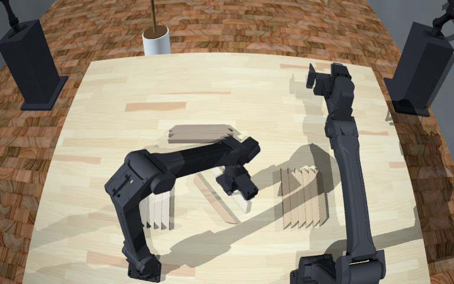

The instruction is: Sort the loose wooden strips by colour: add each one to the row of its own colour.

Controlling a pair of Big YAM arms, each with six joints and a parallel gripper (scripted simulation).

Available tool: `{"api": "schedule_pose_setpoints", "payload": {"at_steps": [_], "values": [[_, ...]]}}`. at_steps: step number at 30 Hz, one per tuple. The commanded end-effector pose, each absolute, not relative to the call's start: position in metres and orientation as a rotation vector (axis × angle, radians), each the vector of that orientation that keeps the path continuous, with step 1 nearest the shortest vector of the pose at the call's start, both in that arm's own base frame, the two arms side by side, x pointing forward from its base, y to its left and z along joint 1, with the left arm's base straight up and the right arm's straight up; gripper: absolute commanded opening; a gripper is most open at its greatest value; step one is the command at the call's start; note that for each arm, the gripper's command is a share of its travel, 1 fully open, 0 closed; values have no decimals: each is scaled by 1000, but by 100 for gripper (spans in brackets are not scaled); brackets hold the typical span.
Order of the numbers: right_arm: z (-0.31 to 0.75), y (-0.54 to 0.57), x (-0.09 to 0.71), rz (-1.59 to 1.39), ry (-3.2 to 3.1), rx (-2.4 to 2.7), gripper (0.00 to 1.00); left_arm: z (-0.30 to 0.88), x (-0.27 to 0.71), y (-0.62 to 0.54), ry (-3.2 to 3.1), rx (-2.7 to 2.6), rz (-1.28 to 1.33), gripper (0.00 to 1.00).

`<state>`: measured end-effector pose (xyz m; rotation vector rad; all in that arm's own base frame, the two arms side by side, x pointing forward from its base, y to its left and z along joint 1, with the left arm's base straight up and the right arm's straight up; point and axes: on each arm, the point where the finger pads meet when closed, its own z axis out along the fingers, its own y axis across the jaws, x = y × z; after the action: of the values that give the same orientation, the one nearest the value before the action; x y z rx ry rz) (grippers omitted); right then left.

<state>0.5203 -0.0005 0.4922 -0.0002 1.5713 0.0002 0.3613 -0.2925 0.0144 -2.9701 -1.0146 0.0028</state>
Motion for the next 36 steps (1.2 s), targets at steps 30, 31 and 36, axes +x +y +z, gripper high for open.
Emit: {"api": "schedule_pose_setpoints", "payload": {"at_steps": [30, 31, 36], "values": [[537, 5, 516, -2, 1484, -12, 100, 51, 376, -310, -1008, -3027, -45, 0], [529, 5, 517, -2, 1503, -12, 100, 54, 375, -309, -1008, -3028, -46, 0], [544, 5, 518, -1, 1470, -12, 100, 67, 375, -309, -1008, -3028, -46, 0]]}}
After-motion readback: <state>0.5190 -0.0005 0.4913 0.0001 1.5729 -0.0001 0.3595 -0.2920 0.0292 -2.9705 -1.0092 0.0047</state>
